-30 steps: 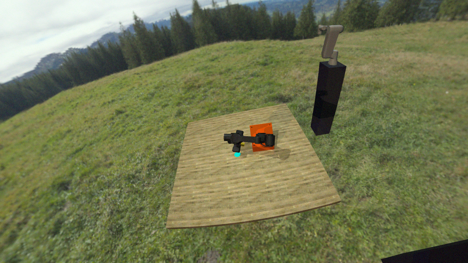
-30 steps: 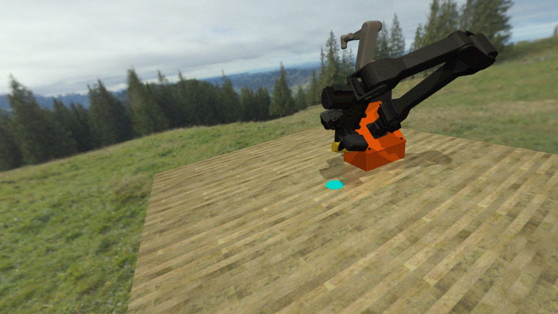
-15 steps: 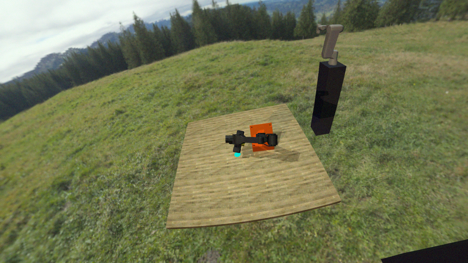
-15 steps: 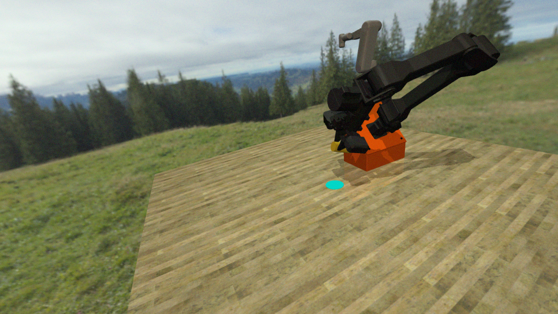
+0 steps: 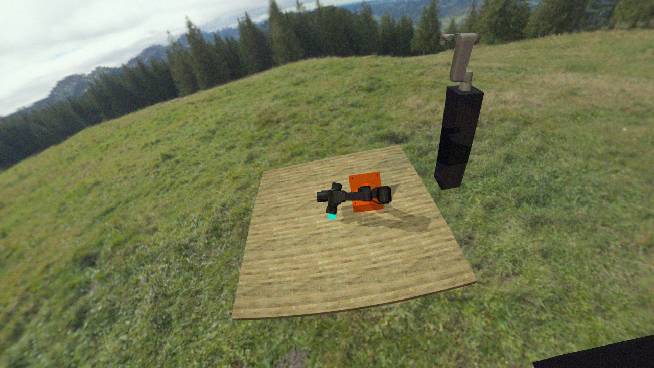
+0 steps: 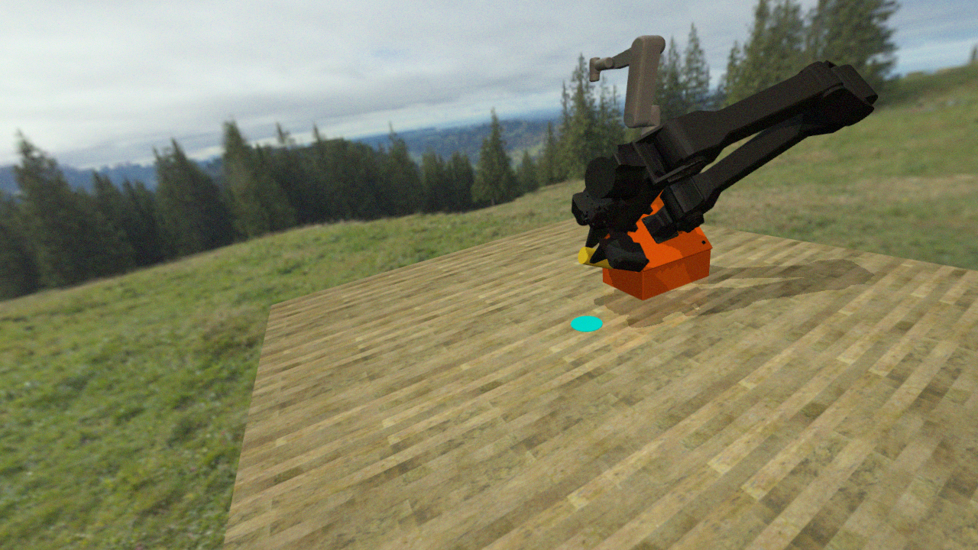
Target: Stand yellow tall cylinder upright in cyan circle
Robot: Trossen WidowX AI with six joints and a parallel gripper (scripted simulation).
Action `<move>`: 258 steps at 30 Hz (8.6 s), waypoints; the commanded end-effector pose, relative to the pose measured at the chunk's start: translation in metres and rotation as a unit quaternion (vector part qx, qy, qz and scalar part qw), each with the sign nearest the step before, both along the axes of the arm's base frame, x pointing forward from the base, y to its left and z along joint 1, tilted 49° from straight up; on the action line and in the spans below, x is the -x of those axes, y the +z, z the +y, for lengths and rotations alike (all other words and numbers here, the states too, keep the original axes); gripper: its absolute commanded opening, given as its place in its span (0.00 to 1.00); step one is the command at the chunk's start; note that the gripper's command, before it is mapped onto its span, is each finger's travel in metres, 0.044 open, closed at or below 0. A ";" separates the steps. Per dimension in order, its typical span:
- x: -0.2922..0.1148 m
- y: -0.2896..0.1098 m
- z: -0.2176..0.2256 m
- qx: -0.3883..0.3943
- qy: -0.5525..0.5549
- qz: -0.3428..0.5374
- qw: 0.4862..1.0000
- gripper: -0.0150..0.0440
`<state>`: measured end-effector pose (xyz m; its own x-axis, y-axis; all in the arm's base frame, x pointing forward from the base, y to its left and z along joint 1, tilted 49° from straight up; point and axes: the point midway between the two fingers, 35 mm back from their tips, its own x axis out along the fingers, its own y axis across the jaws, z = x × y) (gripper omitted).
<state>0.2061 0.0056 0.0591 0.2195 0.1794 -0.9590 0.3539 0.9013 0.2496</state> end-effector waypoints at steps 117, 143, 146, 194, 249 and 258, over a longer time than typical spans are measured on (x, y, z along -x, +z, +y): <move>-0.004 0.015 -0.003 0.058 -0.214 -0.305 0.926 0.43; -0.006 0.021 -0.003 0.019 -0.269 -0.372 0.888 0.43; -0.006 0.022 -0.003 0.014 -0.275 -0.379 0.883 0.43; -0.015 0.013 0.013 -0.014 -0.310 -0.405 0.860 0.43; -0.009 -0.035 0.063 -0.014 -0.312 -0.429 0.848 0.43; -0.008 -0.040 0.068 -0.016 -0.311 -0.432 0.847 0.43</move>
